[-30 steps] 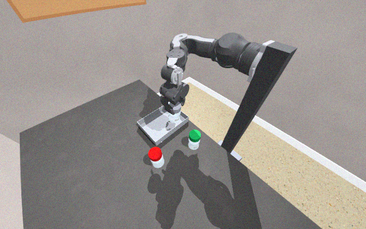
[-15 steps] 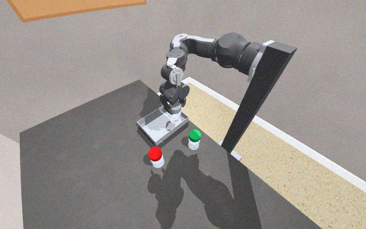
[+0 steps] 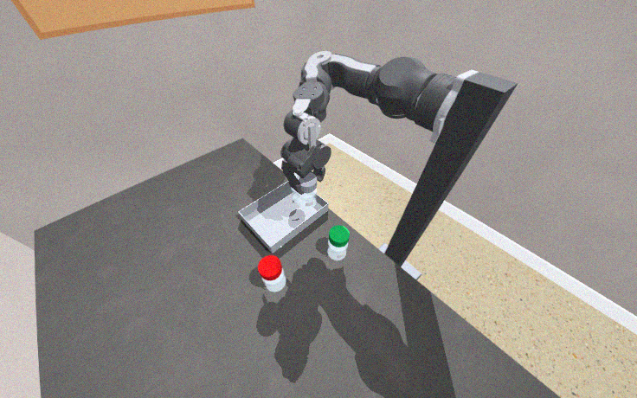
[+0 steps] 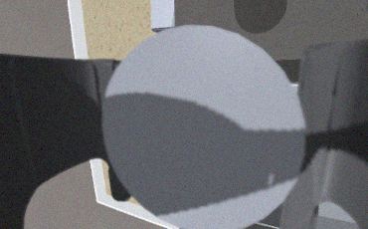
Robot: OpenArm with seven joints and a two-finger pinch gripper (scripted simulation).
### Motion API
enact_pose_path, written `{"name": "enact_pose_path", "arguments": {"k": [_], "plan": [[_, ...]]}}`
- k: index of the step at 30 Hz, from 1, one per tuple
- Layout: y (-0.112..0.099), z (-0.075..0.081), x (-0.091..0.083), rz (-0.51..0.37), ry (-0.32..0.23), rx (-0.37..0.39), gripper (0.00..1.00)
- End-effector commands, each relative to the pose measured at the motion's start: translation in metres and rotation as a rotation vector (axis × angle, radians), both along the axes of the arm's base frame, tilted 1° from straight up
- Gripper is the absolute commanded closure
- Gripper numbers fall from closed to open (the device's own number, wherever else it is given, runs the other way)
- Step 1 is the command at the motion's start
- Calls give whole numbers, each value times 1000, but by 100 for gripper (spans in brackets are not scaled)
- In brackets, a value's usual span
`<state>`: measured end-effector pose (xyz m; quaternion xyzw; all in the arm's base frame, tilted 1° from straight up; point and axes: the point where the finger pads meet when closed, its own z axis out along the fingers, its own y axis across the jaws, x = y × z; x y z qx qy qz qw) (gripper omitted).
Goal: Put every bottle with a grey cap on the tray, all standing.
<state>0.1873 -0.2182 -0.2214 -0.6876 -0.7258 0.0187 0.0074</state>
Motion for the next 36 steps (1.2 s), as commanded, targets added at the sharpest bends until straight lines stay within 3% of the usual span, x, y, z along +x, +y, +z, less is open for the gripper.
{"name": "enact_pose_path", "arguments": {"k": [1, 22, 34, 36], "plan": [[-1, -1, 0, 12, -20, 10, 100], [-36, -24, -43, 9, -23, 9, 100], [-43, -28, -50, 8, -24, 9, 100], [-43, -36, -50, 7, -22, 7, 100]]}}
